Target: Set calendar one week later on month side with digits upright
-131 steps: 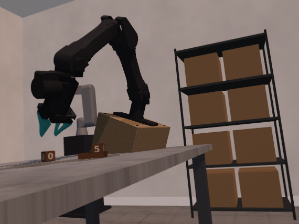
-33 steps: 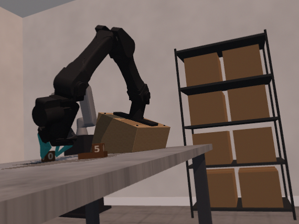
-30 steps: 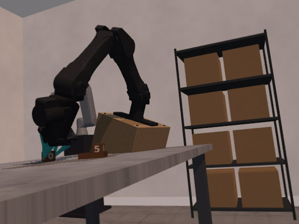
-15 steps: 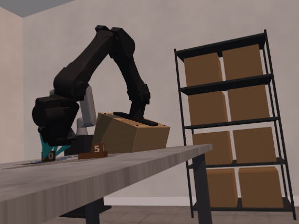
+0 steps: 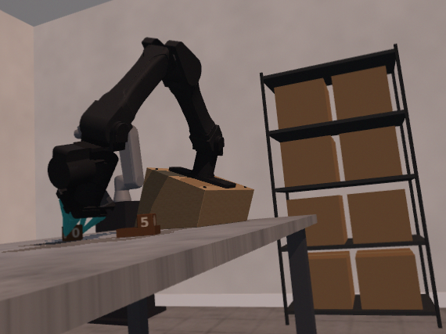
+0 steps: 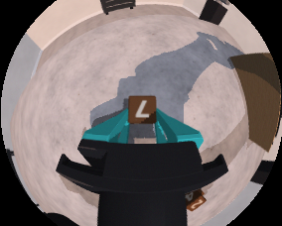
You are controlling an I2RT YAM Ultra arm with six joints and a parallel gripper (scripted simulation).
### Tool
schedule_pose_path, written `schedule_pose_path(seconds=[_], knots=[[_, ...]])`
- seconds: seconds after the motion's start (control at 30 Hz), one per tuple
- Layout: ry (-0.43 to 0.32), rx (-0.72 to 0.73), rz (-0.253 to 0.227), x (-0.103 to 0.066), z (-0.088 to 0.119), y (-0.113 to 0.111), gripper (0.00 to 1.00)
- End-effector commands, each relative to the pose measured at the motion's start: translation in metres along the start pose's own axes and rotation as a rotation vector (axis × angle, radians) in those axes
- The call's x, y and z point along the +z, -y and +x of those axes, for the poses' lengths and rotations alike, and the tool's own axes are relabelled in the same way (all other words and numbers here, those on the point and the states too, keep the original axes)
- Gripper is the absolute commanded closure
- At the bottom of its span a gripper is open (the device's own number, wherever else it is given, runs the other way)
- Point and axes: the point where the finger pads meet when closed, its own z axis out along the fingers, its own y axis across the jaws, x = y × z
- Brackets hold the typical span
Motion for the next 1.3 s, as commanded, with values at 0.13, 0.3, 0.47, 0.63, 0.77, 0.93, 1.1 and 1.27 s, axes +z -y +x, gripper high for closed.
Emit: schedule_pose_path(seconds=[0.13,0.3,0.47,0.63,0.77,0.93,1.1,1.27], knots=[[0.004,0.009,-0.013,-0.004,-0.004,-0.004,0.73],[0.004,0.009,-0.013,-0.006,-0.006,-0.004,0.73],[0.004,0.009,-0.013,-0.016,-0.015,-0.004,0.73],[0.004,0.009,-0.013,-0.030,-0.030,-0.004,0.73],[0.005,0.009,-0.013,-0.039,-0.039,-0.004,0.73],[0.005,0.009,-0.013,-0.049,-0.048,-0.003,0.73],[0.005,0.009,-0.013,-0.053,-0.053,-0.003,0.73],[0.005,0.009,-0.013,-0.053,-0.053,-0.003,0.73]])
